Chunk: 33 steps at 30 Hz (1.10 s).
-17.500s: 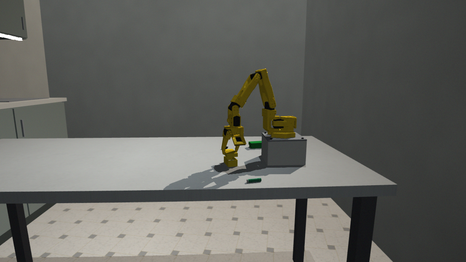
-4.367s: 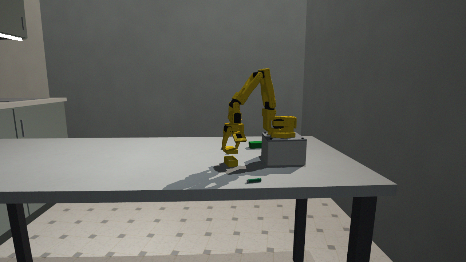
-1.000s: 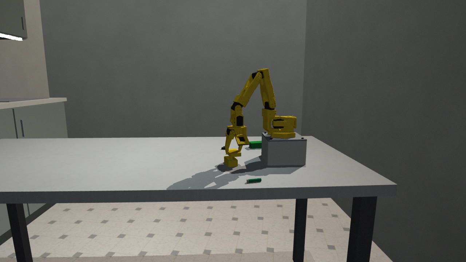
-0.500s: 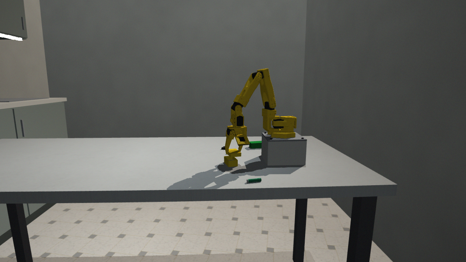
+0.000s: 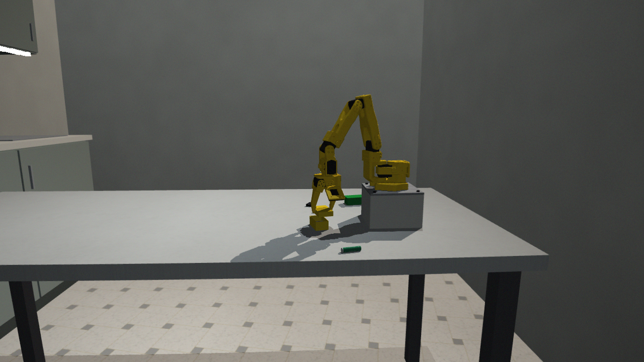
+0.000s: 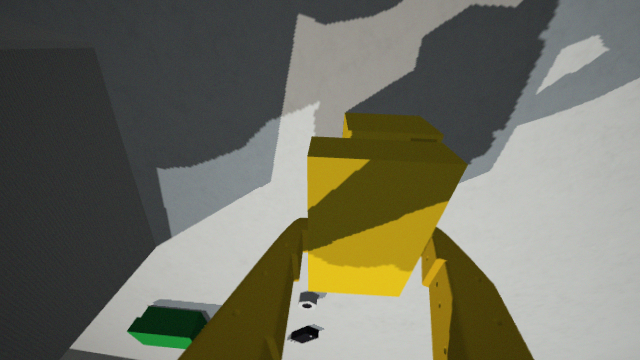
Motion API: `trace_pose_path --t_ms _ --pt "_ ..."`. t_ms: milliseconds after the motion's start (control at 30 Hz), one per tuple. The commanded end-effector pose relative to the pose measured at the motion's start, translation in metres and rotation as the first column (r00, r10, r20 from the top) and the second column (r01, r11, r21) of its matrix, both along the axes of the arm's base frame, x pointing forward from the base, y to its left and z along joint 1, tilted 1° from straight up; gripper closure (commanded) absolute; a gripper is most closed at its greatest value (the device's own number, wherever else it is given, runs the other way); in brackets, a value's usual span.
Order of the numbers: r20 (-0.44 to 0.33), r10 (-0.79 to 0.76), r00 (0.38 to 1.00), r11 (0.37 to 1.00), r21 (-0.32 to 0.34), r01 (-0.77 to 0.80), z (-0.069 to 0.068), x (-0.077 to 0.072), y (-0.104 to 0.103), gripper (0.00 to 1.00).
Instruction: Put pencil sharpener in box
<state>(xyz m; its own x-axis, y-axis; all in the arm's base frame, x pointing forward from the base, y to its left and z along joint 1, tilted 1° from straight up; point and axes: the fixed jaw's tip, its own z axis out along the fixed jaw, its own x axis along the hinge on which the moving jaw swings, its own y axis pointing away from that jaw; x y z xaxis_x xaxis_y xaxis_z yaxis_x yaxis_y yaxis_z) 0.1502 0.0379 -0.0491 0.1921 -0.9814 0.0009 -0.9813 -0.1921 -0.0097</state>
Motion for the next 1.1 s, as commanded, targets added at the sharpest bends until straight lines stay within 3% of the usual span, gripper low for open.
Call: trace_pose_path --t_ms 0,1067 --pt "0.014 0.002 1.0 1.0 0.005 -0.002 0.0015 0.0008 0.0005 0.78" --pt "0.014 0.002 1.0 1.0 0.005 -0.002 0.0016 0.0056 0.0017 0.78"
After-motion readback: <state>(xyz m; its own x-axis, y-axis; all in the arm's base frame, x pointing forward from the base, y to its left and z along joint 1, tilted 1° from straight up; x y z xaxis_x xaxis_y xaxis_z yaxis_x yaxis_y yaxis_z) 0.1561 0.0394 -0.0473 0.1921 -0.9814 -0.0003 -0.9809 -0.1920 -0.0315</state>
